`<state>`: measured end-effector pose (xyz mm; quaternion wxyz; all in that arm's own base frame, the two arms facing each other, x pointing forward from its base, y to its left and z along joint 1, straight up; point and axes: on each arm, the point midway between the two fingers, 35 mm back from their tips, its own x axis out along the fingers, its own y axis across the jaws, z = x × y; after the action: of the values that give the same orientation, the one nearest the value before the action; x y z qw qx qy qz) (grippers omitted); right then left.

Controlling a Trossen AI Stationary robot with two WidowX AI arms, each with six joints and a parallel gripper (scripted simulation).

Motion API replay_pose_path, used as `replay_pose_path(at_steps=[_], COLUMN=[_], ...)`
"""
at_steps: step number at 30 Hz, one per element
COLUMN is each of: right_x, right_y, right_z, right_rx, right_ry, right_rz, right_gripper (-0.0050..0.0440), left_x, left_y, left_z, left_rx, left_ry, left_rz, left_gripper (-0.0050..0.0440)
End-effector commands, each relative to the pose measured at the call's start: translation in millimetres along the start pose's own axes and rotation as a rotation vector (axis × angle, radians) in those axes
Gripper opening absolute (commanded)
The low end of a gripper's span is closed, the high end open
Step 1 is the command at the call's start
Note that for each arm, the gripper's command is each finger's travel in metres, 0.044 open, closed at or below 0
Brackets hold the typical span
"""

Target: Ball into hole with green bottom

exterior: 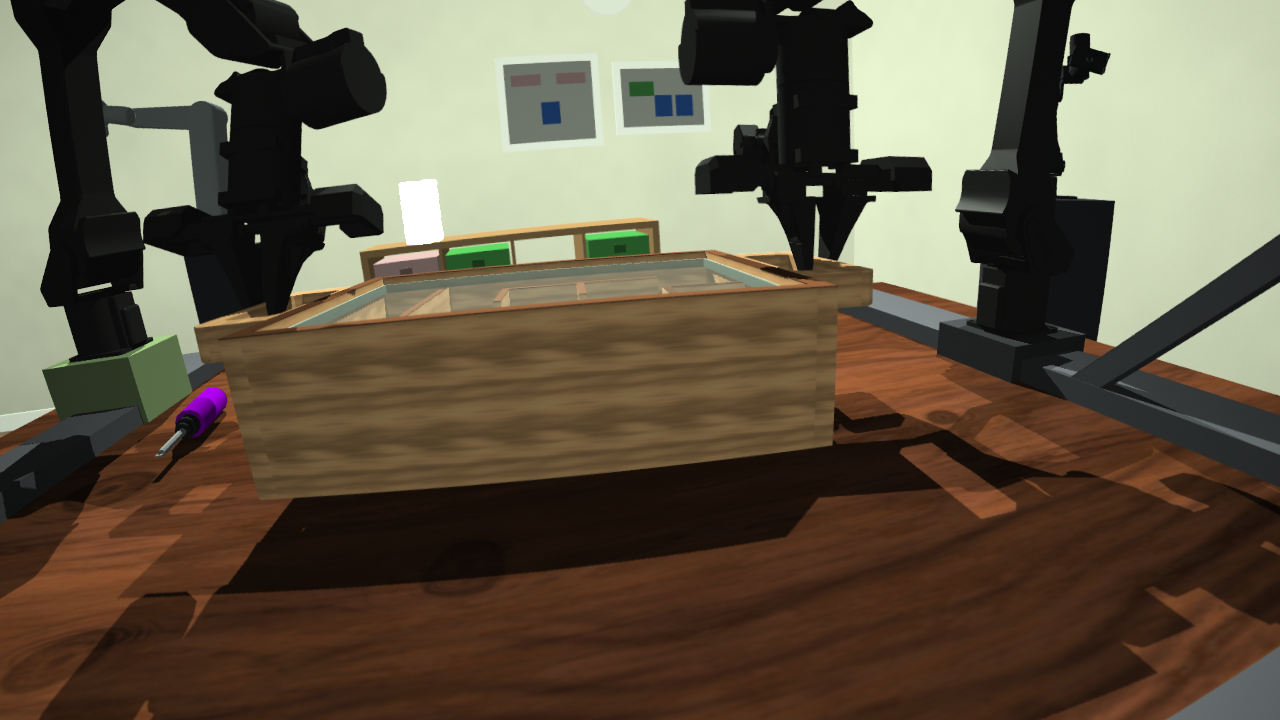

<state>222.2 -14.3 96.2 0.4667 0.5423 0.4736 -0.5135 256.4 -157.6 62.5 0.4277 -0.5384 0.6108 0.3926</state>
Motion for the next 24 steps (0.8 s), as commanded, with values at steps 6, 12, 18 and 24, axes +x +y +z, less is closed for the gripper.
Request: replay_pose_path(at_steps=[6,12,18,24], right_x=[-23.9,-10.9,-2.4,-1.4], right_y=[10.3,-1.0,-2.7,-1.9], right_z=[-5.1,-1.4,-2.9,-0.8], right_rx=[-0.001,-0.006,-0.003,-0.006], right_ry=[-0.043,-0.001,0.004,0.010], right_rz=[-0.015,0.012,0.058,0.070], right_gripper=[-0.0050,-0.0050,-0.0050,-0.0050], left_x=[0.2,-9.4,-18.1,-21.1], left_y=[6.3,-4.2,-5.5,-6.2], left_z=[-8.0,-9.5,-15.7,-13.3], left_rx=[0.030,0.025,0.020,0.011], left_ry=[-0.020,0.025,0.029,0.036], left_rz=[-0.074,-0.043,-0.001,0.002], left_gripper=[-0.0050,-0.0050,-0.0050,-0.0050])
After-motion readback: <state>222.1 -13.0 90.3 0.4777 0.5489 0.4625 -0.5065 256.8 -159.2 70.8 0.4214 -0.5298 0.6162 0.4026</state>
